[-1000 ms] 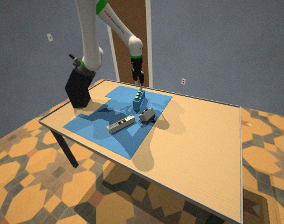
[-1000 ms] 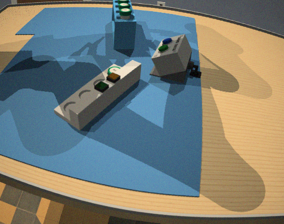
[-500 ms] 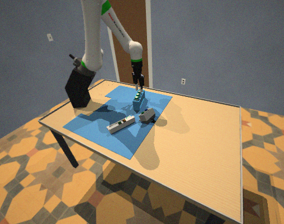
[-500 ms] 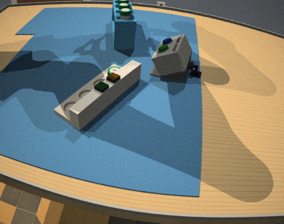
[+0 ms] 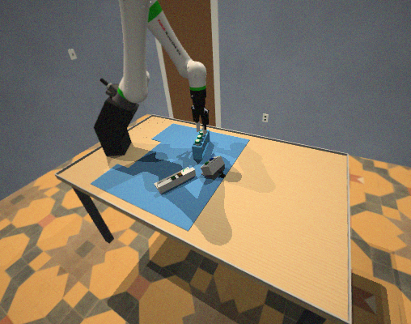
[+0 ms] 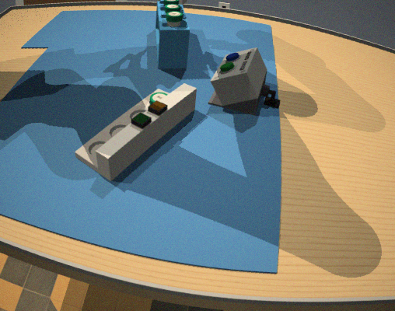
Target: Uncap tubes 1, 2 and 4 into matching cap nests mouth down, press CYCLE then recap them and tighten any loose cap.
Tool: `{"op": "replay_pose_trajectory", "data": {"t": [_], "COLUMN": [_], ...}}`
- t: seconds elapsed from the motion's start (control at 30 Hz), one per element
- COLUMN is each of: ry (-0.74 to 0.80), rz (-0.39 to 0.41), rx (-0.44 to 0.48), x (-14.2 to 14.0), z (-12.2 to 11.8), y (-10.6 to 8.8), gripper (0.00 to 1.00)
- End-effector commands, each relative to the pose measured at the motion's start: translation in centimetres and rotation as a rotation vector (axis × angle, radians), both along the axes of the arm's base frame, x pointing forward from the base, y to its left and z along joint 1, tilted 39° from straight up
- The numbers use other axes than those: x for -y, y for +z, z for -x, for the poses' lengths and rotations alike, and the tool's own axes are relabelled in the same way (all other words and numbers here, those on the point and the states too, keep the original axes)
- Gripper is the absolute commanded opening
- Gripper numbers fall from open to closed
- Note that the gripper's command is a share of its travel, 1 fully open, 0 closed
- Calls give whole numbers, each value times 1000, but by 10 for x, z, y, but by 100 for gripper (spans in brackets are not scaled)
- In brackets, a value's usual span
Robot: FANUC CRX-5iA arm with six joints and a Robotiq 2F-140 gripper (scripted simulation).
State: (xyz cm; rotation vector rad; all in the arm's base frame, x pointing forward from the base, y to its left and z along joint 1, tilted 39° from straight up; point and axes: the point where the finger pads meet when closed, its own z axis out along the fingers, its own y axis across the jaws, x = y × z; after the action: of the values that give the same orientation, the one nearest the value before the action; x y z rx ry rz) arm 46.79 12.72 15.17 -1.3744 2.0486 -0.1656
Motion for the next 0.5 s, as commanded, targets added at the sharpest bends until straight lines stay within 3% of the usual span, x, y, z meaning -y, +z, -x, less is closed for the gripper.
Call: {"op": "replay_pose_trajectory", "data": {"t": [0.0, 0.47], "ry": [0, 0], "rz": [0, 0], "rx": [0, 0], "x": [0, -2], "z": [-1, -4], "y": [-1, -5], "gripper": [35, 35]}}
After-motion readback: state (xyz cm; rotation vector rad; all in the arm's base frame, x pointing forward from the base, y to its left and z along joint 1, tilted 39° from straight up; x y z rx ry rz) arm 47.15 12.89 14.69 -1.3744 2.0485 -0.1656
